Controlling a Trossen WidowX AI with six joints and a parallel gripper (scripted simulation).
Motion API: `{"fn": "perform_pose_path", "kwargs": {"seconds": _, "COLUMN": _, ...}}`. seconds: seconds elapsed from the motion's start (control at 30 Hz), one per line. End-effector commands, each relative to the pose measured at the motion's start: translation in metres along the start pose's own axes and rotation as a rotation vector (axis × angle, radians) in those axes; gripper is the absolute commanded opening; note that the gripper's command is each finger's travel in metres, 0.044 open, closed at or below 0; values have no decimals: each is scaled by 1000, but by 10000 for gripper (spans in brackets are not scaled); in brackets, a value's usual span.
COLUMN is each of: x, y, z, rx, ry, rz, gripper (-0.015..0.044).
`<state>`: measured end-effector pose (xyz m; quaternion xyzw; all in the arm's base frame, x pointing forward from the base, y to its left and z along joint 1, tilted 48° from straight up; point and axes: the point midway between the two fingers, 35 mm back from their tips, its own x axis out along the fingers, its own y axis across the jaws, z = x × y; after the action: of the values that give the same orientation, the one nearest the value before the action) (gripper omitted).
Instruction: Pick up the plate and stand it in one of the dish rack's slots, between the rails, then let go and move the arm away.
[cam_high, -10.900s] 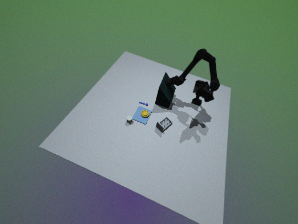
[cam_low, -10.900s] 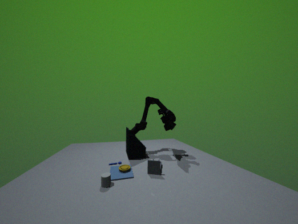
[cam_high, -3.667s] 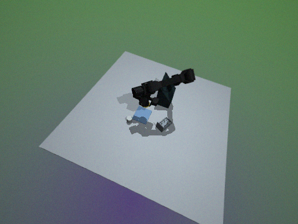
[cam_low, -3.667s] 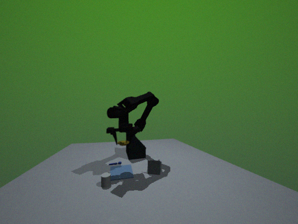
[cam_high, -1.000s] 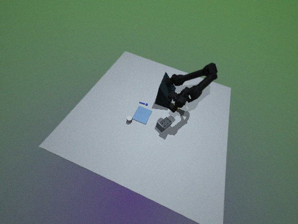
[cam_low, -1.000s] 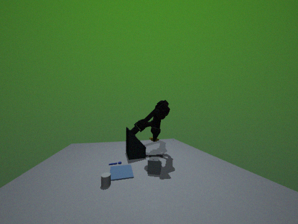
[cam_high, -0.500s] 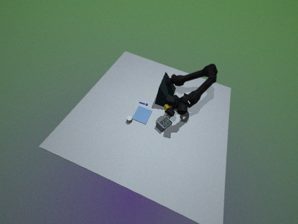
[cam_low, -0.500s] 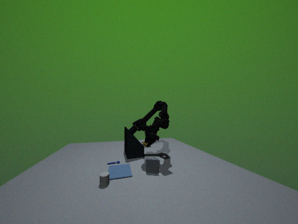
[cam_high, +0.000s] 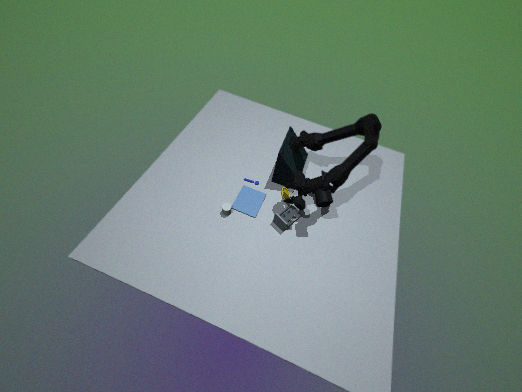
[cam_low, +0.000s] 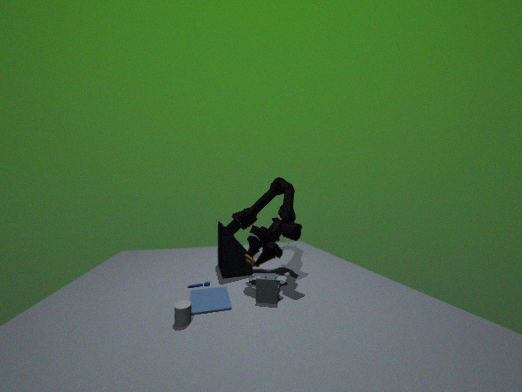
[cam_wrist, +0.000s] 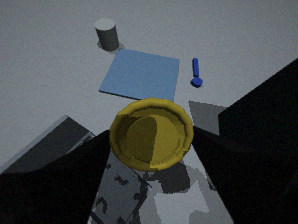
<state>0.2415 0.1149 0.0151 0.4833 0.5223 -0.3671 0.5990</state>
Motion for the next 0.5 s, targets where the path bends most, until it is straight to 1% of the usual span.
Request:
{"fn": "perform_pose_path", "kwargs": {"seconds": 0.0, "x": 7, "y": 1, "z": -2, "rx": -70, "ry": -84, "rz": 55, "gripper": 0}}
{"fn": "perform_pose_path", "kwargs": {"seconds": 0.47, "x": 11, "y": 16, "z": -17, "rx": -240, "ry": -319, "rz": 293, "gripper": 0}}
